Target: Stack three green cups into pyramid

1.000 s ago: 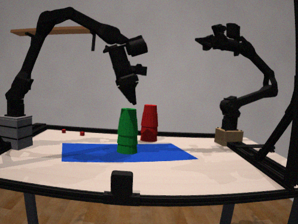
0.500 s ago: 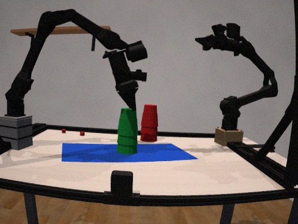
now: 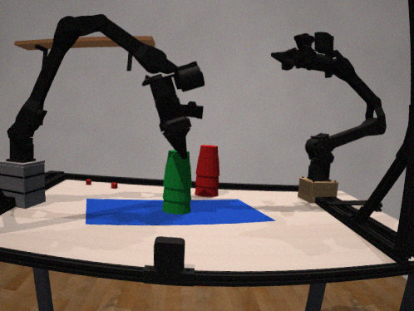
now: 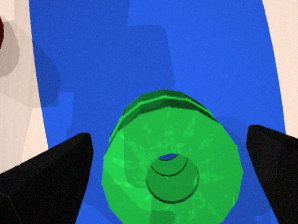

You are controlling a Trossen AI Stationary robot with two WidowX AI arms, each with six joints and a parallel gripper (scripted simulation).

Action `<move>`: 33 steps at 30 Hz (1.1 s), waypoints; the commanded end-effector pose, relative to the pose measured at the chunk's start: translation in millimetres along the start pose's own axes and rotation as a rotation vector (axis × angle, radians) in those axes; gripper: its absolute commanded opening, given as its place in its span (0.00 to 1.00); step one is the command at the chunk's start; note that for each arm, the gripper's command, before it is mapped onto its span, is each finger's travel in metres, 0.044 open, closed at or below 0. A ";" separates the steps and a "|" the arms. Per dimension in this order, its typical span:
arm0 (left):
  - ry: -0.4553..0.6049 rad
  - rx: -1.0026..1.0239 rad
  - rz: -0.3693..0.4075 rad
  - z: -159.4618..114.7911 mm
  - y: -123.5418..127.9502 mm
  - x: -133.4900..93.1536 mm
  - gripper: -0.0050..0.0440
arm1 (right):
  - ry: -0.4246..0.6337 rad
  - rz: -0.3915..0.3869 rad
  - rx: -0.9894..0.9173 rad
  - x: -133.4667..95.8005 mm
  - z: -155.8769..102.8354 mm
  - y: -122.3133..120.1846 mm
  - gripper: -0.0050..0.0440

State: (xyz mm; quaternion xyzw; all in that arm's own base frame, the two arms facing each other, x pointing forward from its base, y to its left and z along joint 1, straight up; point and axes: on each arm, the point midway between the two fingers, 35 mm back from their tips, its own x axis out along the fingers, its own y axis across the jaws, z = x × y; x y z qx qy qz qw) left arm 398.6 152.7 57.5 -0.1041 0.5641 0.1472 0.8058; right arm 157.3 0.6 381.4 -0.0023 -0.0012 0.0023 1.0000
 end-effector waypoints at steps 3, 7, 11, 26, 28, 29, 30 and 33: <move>0.000 -0.003 0.003 -0.5 0.3 0.6 0.67 | 0.002 -0.005 0.005 0.0 -0.7 -0.6 0.10; 0.000 -0.003 0.003 -0.5 0.3 0.6 0.62 | 0.002 -0.005 0.005 0.0 -0.7 -0.6 0.10; 0.000 -0.003 0.003 -0.5 0.3 0.6 0.56 | 0.002 -0.005 0.005 0.0 -0.7 -0.6 0.10; 0.000 -0.003 0.003 2.0 0.2 -6.3 0.33 | 0.002 -0.005 0.005 0.0 -0.7 -0.6 0.10; 0.000 -0.003 0.003 2.2 0.2 -7.0 0.23 | 0.002 -0.005 0.005 0.0 -0.7 -0.6 0.10; 0.000 -0.003 0.003 2.2 0.2 -7.0 0.18 | 0.002 -0.005 0.005 0.0 -0.7 -0.6 0.10; 0.000 -0.003 0.003 2.2 0.2 -7.0 0.18 | 0.002 -0.005 0.005 0.0 -0.7 -0.6 0.10; 0.000 -0.003 0.003 2.2 0.2 -7.0 0.10 | 0.002 -0.005 0.005 0.0 -0.7 -0.6 0.10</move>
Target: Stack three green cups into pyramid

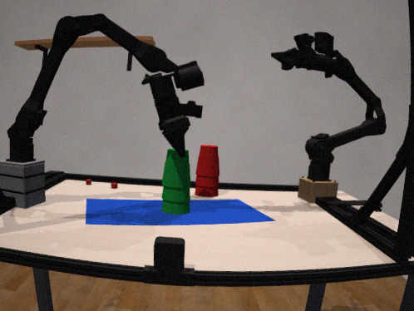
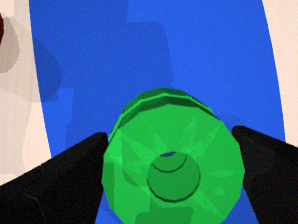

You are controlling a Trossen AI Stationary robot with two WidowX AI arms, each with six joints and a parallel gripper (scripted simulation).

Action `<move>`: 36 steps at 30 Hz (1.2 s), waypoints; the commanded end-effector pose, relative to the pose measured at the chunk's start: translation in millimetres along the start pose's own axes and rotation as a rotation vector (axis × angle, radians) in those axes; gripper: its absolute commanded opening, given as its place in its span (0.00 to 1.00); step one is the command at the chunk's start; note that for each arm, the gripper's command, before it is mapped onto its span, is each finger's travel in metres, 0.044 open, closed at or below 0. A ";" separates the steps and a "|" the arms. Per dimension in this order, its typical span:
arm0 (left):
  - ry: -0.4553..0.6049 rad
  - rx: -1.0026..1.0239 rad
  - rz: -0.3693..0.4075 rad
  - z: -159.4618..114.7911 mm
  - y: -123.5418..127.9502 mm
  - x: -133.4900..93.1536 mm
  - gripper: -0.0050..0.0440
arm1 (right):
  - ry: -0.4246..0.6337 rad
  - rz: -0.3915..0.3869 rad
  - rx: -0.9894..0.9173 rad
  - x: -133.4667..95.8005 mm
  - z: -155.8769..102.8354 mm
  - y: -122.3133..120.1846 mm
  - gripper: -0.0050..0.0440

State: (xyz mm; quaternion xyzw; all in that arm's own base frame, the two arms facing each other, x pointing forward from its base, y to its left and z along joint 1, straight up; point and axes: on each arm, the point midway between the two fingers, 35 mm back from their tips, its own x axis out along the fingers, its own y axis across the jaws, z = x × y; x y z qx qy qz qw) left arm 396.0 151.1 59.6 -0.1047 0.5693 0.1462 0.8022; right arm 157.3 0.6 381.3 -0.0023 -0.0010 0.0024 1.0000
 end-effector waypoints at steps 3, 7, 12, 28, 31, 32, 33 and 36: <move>-0.013 -0.004 0.003 4.3 0.8 -4.1 0.10 | 0.002 -0.005 0.005 0.0 -0.6 -0.6 0.10; -0.013 -0.004 0.003 4.3 0.8 -4.1 0.10 | 0.002 -0.005 0.005 0.0 -0.6 -0.6 0.10; -0.013 -0.004 0.003 4.3 0.8 -4.1 0.10 | 0.002 -0.005 0.005 0.0 -0.6 -0.6 0.10; -0.013 -0.004 0.003 15.3 0.7 -44.6 0.10 | 0.002 -0.005 0.005 0.0 -0.6 -0.6 0.10; -0.013 -0.004 0.003 15.3 0.7 -44.6 0.10 | 0.002 -0.005 0.005 0.0 -0.6 -0.6 0.10; -0.013 -0.004 0.003 15.3 0.7 -44.6 0.10 | 0.002 -0.005 0.005 0.0 -0.6 -0.6 0.10; -0.013 -0.004 0.003 15.3 0.7 -44.6 0.10 | 0.002 -0.005 0.005 0.0 -0.6 -0.6 0.10; -0.013 -0.004 0.003 17.6 0.7 -50.1 0.10 | 0.002 -0.005 0.005 0.0 -0.6 -0.6 0.10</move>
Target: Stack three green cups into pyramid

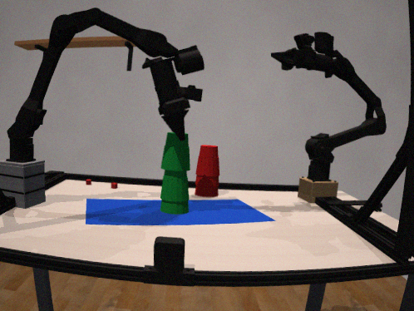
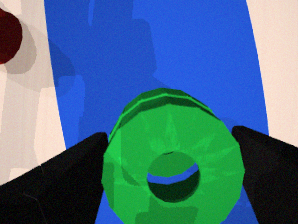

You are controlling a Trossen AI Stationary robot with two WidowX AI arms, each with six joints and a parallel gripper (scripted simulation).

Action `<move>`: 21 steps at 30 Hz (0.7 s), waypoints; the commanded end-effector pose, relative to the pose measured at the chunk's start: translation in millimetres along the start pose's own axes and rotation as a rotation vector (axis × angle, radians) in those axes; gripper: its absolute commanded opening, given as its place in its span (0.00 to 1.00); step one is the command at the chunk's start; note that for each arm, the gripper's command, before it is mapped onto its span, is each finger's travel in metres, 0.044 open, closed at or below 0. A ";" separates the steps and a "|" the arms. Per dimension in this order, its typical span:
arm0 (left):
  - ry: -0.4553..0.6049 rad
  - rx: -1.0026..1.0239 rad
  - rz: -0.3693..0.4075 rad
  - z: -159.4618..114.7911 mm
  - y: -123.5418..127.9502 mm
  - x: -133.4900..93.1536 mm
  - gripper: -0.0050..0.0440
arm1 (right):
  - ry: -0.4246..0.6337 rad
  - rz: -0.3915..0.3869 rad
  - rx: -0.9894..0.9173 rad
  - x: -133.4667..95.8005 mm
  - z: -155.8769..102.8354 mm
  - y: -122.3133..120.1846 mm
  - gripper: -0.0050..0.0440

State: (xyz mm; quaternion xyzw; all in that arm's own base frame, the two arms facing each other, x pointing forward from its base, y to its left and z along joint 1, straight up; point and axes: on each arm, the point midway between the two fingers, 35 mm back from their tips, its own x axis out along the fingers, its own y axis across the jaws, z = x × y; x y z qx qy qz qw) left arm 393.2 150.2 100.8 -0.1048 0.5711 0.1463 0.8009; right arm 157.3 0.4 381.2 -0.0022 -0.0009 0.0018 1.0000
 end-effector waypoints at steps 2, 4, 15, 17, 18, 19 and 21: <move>-0.017 -0.004 0.002 12.5 0.7 -26.7 0.10 | 0.002 -0.004 0.004 0.0 -0.5 -0.4 0.10; -0.017 -0.004 0.002 17.3 0.7 -43.6 0.10 | 0.002 -0.004 0.004 0.0 -0.5 -0.4 0.10; -0.017 -0.004 0.002 13.8 0.7 -51.7 0.10 | 0.002 -0.004 0.004 0.0 -0.5 -0.4 0.10; -0.017 -0.004 0.002 -0.1 0.6 -57.4 0.10 | 0.002 -0.004 0.004 0.0 -0.5 -0.4 0.10; -0.017 -0.004 0.002 -8.0 0.5 -60.3 0.10 | 0.002 -0.004 0.004 0.0 -0.5 -0.4 0.10; -0.017 -0.004 0.002 -16.0 0.5 -62.9 0.10 | 0.002 -0.004 0.004 0.0 -0.5 -0.4 0.10; -0.017 -0.004 0.002 -32.5 0.4 -67.4 0.10 | 0.002 -0.004 0.004 0.0 -0.5 -0.4 0.10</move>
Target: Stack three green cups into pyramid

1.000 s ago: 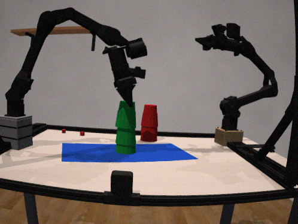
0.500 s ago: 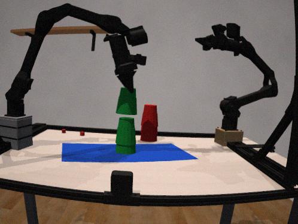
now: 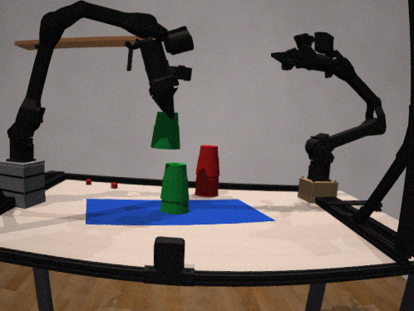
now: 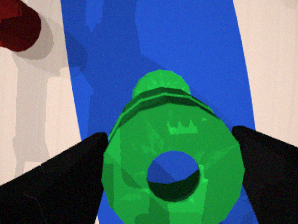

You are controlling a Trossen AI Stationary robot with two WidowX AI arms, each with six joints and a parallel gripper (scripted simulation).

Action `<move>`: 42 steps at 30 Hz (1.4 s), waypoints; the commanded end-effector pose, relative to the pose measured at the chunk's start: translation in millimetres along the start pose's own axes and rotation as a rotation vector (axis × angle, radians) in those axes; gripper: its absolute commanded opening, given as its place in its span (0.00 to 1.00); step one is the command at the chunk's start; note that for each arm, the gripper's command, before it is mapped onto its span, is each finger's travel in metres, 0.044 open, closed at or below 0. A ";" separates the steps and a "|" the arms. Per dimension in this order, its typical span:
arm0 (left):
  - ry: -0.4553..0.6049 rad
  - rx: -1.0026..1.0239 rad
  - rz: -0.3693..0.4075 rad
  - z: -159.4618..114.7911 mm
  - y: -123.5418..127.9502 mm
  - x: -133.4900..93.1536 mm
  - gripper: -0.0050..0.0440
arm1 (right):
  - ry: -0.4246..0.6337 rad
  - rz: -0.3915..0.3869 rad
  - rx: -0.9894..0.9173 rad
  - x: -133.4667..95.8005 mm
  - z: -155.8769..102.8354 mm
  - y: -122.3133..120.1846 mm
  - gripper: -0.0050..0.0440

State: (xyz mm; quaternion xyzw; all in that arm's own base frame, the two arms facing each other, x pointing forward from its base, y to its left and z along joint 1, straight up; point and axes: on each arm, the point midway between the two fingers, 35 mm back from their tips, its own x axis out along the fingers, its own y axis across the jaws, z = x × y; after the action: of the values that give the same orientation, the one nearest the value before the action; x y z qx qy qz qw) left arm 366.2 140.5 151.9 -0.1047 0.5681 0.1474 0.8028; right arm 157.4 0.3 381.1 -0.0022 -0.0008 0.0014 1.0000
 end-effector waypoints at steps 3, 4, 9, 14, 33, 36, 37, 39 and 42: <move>-0.010 -0.002 0.002 -41.4 -0.1 -13.9 0.10 | 0.001 -0.003 0.004 -0.1 -0.4 -0.3 0.10; -0.010 -0.002 0.002 -42.8 -0.1 -14.1 0.10 | 0.001 -0.003 0.004 -0.1 -0.4 -0.3 0.10; -0.010 -0.002 0.002 -42.8 -0.1 -14.1 0.10 | 0.001 -0.003 0.004 -0.1 -0.4 -0.3 0.10; -0.010 -0.002 0.002 -44.3 -0.1 -2.0 0.10 | 0.001 -0.003 0.004 -0.1 -0.4 -0.3 0.10; -0.010 -0.002 0.002 -58.9 -0.1 53.8 0.10 | 0.001 -0.003 0.004 -0.1 -0.4 -0.3 0.10; -0.010 -0.002 0.002 -62.7 -0.1 63.0 0.10 | 0.001 -0.003 0.004 -0.1 -0.4 -0.3 0.10; -0.010 -0.002 0.002 -64.0 -0.1 66.0 0.10 | 0.001 -0.003 0.004 -0.1 -0.4 -0.3 0.10; -0.010 -0.002 0.002 -66.8 0.0 71.9 0.10 | 0.001 -0.003 0.004 -0.1 -0.4 -0.3 0.10; -0.010 -0.002 0.002 -69.7 0.0 77.8 0.10 | 0.001 -0.003 0.004 -0.1 -0.4 -0.3 0.10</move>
State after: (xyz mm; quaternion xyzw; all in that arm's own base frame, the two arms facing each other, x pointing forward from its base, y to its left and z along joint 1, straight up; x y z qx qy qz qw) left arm 331.6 127.3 67.7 -0.1035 0.5587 0.1491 0.8093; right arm 157.5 0.6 381.0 -0.0022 -0.0005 0.0022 1.0000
